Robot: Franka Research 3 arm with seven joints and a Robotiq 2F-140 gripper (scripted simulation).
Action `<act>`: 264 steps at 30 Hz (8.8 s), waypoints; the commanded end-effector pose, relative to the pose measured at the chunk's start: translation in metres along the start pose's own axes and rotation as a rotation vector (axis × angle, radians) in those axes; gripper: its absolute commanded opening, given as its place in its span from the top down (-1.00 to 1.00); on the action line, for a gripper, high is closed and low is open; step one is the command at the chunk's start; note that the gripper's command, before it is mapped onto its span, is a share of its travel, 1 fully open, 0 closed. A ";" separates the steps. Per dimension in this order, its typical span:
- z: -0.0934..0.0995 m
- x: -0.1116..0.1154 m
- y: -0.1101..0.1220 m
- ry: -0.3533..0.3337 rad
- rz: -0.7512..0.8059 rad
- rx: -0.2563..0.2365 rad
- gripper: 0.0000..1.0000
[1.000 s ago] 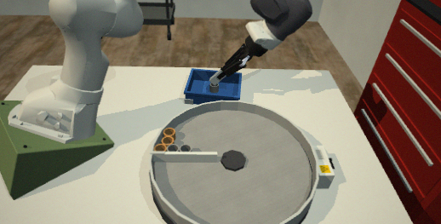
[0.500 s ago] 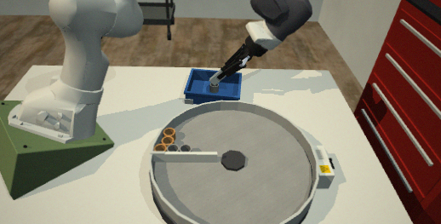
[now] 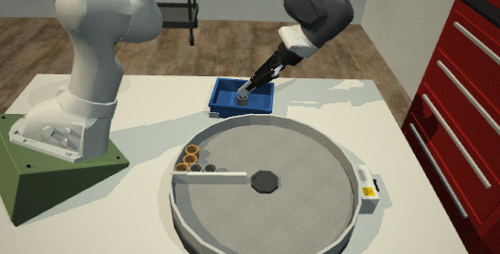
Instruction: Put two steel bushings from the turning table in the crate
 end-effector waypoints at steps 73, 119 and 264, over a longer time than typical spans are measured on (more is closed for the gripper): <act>-0.002 0.002 -0.002 -0.001 -0.009 -0.001 0.86; 0.066 -0.055 -0.004 -0.001 -0.009 -0.001 0.86; 0.053 -0.055 -0.346 -0.001 -0.009 -0.001 0.87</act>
Point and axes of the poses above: the point where the finger pads meet when closed, its own z axis back along the fingers, its own y axis across the jaws, x = y × z, the point moved 8 cm from there along z, back along the fingers, and after that the axes turned 2 degrees about -z, right-handed, at the moved point
